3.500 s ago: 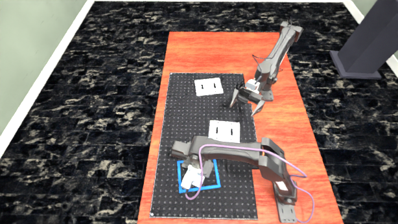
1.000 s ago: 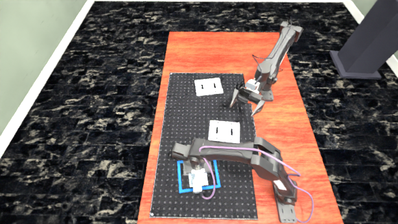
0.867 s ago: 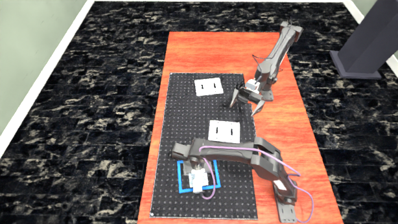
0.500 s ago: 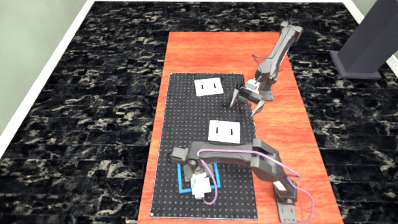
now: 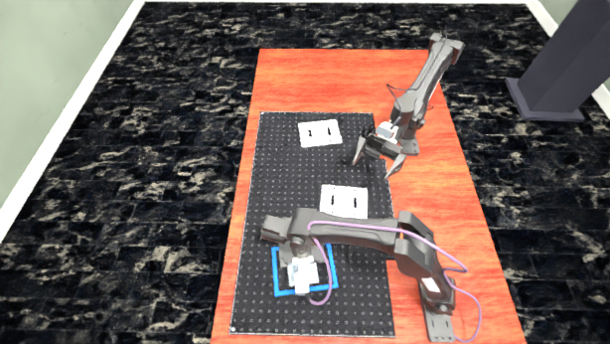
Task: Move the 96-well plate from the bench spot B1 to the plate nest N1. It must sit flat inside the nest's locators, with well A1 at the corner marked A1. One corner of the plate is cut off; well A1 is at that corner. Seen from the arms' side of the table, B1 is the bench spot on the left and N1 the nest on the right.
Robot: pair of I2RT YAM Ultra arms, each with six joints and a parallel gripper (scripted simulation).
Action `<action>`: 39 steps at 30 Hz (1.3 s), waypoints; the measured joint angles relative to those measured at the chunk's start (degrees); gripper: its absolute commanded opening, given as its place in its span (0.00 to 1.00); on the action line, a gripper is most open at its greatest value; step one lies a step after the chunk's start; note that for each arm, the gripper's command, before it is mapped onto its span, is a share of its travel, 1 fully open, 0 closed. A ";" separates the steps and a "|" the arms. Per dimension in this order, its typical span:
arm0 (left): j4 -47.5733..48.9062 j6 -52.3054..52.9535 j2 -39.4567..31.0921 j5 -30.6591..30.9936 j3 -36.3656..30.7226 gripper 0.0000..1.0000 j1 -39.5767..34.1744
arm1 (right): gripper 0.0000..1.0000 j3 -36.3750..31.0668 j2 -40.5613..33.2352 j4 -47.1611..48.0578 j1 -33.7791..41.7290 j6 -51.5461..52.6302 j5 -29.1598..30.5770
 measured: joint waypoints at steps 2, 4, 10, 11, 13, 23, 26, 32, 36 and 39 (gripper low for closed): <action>-0.07 0.00 0.02 0.17 -0.02 0.78 0.02 | 1.00 0.00 0.00 0.00 0.00 0.00 0.00; -0.07 0.00 0.00 0.22 0.00 0.78 0.02 | 1.00 0.00 0.00 0.00 0.00 0.00 0.00; 1.33 0.04 -0.35 0.28 -1.73 0.78 0.02 | 1.00 0.00 0.00 0.00 0.00 0.00 0.00; 2.10 0.04 -0.33 0.28 -2.36 0.78 0.02 | 1.00 0.00 0.00 0.00 0.00 0.00 0.00; 2.89 0.04 -0.26 0.33 -3.65 0.78 0.02 | 1.00 0.00 0.00 0.00 0.00 0.00 0.00; 5.40 0.04 -0.28 0.35 -6.91 0.78 0.02 | 1.00 0.00 0.00 0.00 0.00 0.00 0.00; 5.46 0.04 -0.28 0.35 -7.37 0.78 0.02 | 1.00 0.00 0.00 0.00 0.00 0.00 0.00; 5.84 0.04 -0.33 0.35 -7.32 0.78 0.02 | 1.00 0.00 0.00 0.00 0.00 0.00 0.00; 5.92 0.04 -0.31 0.35 -7.34 0.78 0.02 | 1.00 0.00 0.00 0.00 0.00 0.00 0.00; 6.23 0.04 -0.28 0.35 -7.32 0.78 0.02 | 1.00 0.00 0.00 0.00 0.00 0.00 0.00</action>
